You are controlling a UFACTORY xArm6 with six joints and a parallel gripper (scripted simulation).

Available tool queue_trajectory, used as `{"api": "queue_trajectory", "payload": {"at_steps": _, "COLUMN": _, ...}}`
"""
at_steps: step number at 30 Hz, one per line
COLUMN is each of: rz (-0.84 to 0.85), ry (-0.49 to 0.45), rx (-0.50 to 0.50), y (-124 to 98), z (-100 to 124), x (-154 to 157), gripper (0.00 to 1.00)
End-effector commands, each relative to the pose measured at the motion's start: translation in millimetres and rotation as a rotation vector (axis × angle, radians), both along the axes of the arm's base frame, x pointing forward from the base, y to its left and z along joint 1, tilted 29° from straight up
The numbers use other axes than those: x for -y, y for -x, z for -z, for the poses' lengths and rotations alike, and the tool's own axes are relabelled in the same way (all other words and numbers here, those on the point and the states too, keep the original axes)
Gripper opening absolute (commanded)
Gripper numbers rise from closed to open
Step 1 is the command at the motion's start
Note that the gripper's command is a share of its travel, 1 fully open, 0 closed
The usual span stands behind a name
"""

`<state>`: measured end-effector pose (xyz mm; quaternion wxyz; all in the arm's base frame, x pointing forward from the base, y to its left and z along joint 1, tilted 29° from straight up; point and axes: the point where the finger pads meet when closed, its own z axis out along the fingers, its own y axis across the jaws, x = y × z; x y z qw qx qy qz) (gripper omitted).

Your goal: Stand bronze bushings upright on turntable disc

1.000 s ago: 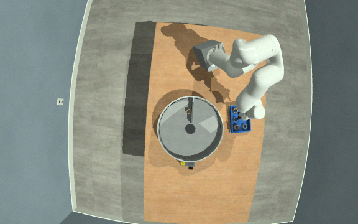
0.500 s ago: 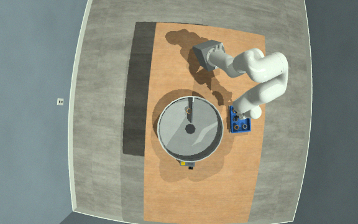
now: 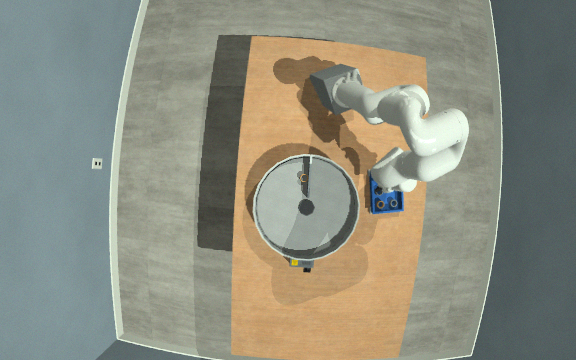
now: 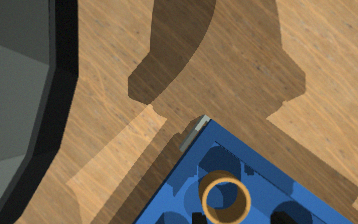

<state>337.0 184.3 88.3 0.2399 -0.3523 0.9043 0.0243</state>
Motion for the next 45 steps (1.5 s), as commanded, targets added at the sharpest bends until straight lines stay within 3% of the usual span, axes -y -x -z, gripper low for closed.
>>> {"api": "queue_trajectory", "payload": {"at_steps": 1, "rz": 0.008, "ry": 0.010, "rx": 0.013, "y": -1.9, "z": 1.2, "x": -0.8, "gripper": 0.41}}
{"api": "queue_trajectory", "payload": {"at_steps": 45, "rz": 0.008, "ry": 0.009, "rx": 0.013, "y": -8.6, "z": 15.4, "x": -4.4, "gripper": 0.41}}
